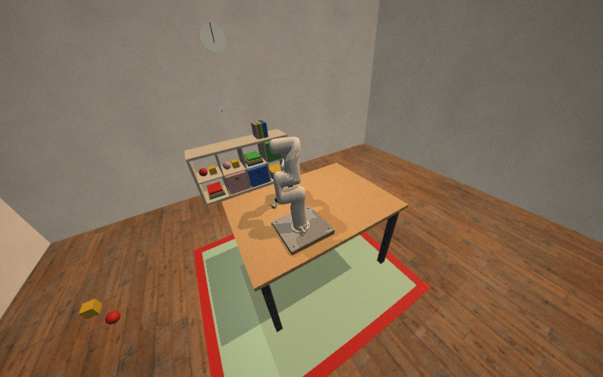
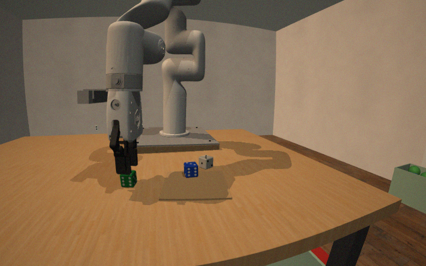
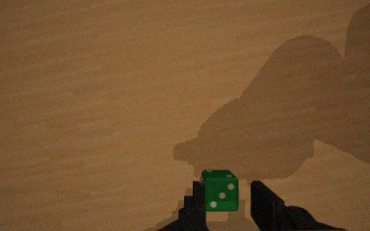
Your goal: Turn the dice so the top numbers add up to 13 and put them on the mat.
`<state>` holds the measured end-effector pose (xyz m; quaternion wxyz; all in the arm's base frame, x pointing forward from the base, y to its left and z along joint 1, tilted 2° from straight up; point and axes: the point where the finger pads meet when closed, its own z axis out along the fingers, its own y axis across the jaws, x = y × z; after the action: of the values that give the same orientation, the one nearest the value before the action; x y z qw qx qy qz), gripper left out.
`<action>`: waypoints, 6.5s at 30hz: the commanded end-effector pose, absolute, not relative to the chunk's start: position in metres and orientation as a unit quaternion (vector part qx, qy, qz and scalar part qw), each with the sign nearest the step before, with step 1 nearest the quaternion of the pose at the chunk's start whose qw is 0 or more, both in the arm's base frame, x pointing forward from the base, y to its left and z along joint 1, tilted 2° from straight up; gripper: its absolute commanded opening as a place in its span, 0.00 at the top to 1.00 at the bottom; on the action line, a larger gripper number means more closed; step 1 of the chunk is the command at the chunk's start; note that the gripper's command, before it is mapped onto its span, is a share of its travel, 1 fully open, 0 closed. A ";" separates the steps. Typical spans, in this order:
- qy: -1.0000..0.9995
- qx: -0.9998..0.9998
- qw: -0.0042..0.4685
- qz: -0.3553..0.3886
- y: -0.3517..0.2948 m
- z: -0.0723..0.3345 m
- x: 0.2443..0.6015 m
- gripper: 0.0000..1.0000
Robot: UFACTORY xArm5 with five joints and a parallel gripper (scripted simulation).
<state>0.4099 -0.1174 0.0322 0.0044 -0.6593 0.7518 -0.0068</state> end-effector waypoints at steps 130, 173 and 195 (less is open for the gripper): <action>0.752 -0.659 0.005 -0.008 -0.117 0.000 0.414 0.73; 0.752 -0.659 0.005 -0.008 -0.119 0.098 0.411 0.73; 0.800 -0.600 0.006 -0.008 -0.119 0.099 0.414 0.73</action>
<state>0.4110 -0.1184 0.0977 0.0045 -0.6335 0.7737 -0.0066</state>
